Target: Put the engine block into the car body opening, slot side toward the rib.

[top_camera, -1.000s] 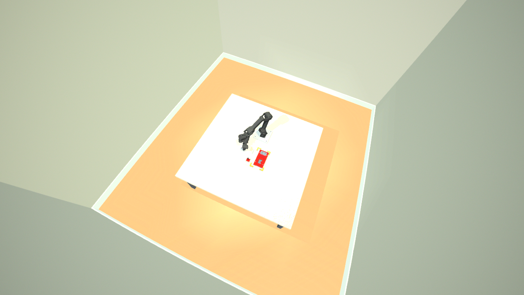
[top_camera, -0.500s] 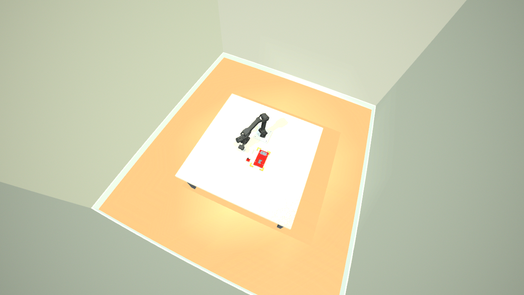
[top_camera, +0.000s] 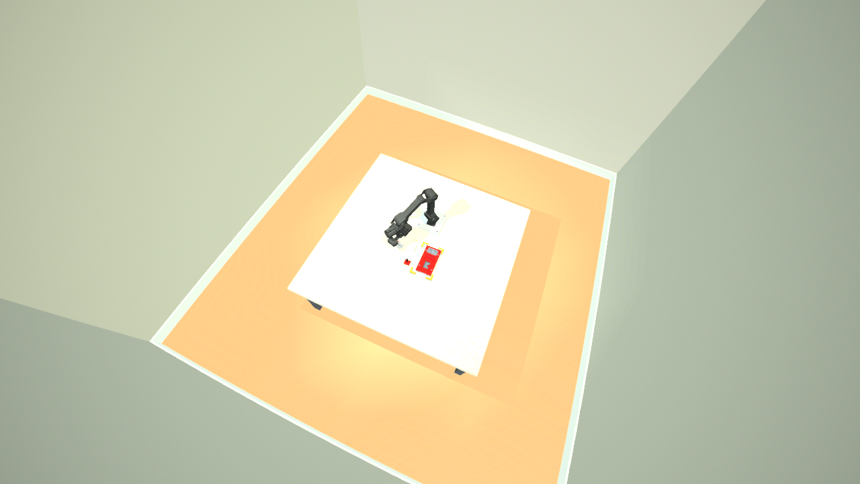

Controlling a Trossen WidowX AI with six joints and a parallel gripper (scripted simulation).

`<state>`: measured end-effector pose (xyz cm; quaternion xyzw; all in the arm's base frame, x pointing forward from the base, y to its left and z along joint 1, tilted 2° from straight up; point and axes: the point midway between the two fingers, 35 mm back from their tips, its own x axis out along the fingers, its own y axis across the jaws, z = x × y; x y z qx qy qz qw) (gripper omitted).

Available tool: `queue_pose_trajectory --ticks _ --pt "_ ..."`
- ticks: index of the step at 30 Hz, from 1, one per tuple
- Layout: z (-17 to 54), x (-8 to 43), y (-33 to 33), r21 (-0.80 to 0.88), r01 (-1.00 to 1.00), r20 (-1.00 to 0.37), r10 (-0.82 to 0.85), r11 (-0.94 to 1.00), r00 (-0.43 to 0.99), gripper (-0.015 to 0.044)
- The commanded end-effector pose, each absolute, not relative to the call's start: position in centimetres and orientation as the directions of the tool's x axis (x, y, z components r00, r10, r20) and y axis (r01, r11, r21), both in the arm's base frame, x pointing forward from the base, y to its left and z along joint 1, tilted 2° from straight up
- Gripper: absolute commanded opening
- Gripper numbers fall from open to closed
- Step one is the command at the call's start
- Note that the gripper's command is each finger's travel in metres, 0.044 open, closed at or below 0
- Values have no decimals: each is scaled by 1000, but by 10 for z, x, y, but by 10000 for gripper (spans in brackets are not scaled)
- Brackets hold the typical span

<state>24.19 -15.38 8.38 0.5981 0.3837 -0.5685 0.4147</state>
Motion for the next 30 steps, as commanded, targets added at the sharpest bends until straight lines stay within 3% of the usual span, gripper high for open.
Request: queue_pose_trajectory --ticks 1,30 --pt "87 252 -159 59 926 -998 -17 -374 57 440" --pt "45 256 -160 59 926 -998 -17 -374 57 440"
